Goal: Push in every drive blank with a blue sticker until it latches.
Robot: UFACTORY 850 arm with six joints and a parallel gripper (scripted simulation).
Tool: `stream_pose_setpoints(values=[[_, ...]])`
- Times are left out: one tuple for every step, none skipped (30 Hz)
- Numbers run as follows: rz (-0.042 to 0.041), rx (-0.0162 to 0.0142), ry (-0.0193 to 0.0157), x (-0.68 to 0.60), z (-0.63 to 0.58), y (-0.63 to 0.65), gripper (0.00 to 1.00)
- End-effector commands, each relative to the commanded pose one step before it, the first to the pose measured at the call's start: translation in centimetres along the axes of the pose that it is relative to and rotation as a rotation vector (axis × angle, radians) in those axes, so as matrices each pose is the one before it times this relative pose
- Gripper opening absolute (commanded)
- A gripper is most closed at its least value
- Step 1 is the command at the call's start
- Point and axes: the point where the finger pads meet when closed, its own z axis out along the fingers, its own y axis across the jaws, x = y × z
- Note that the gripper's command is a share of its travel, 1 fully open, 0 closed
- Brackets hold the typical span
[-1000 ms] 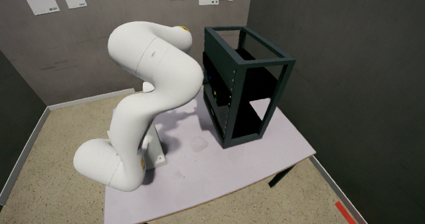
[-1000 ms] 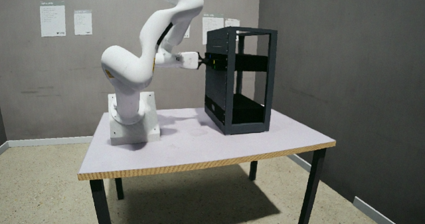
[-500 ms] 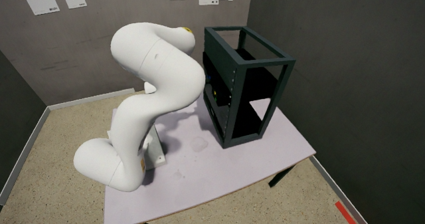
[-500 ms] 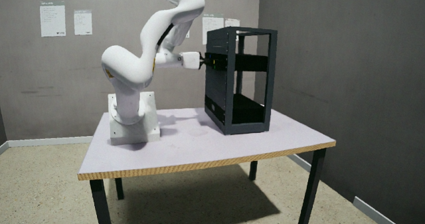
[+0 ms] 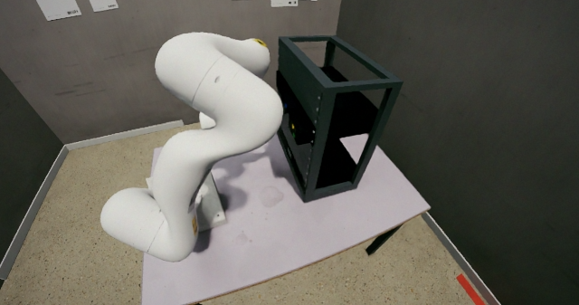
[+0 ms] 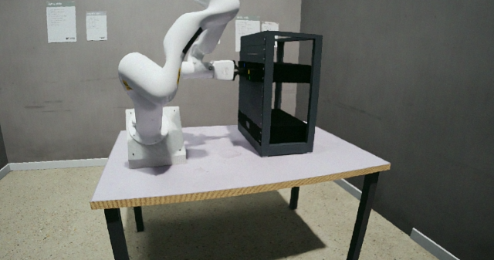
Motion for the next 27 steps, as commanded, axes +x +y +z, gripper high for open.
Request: stream_pose_setpoints(values=[[0.00142,-0.00146,-0.00039,0.022,0.067,0.096,0.0],[0.0,0.0,0.0,0.0,0.0,0.0,0.0],[0.0,0.0,0.0,0.0,0.0,0.0,0.0],[0.0,0.0,0.0,0.0,0.006,0.0,0.0],[0.0,0.0,0.0,0.0,0.038,0.0,0.0],[0.0,0.0,0.0,-0.001,0.083,0.0,0.0],[0.0,0.0,0.0,0.0,0.0,0.0,0.0],[0.0,0.0,0.0,0.0,0.0,0.0,0.0],[0.0,0.0,0.0,-0.001,0.126,0.001,0.0],[0.0,0.0,0.0,-0.001,0.158,0.001,0.0],[0.0,0.0,0.0,-0.001,0.17,0.001,0.0],[0.0,0.0,0.0,-0.001,0.159,0.001,0.0],[0.0,0.0,0.0,0.0,0.129,0.001,0.0],[0.0,0.0,0.0,-0.001,0.085,0.0,0.0],[0.0,0.0,0.0,0.0,0.039,0.0,0.0],[0.0,0.0,0.0,0.0,0.007,0.0,0.0],[0.0,0.0,0.0,0.0,0.0,0.0,0.0],[0.0,0.0,0.0,0.0,0.0,0.0,0.0],[0.0,0.0,0.0,0.0,0.0,0.0,0.0],[0.0,0.0,0.0,0.0,0.0,0.0,0.0],[0.0,0.0,0.0,0.0,0.0,0.0,0.0],[0.0,0.0,0.0,0.0,0.0,0.0,0.0],[0.0,0.0,0.0,0.0,0.003,0.0,0.0],[0.0,0.0,0.0,0.0,0.0,0.0,0.0],[0.0,0.0,0.0,0.0,0.0,0.0,0.0],[0.0,0.0,0.0,0.0,0.019,0.0,0.0],[0.0,0.0,0.0,-0.001,0.04,0.0,0.0]])
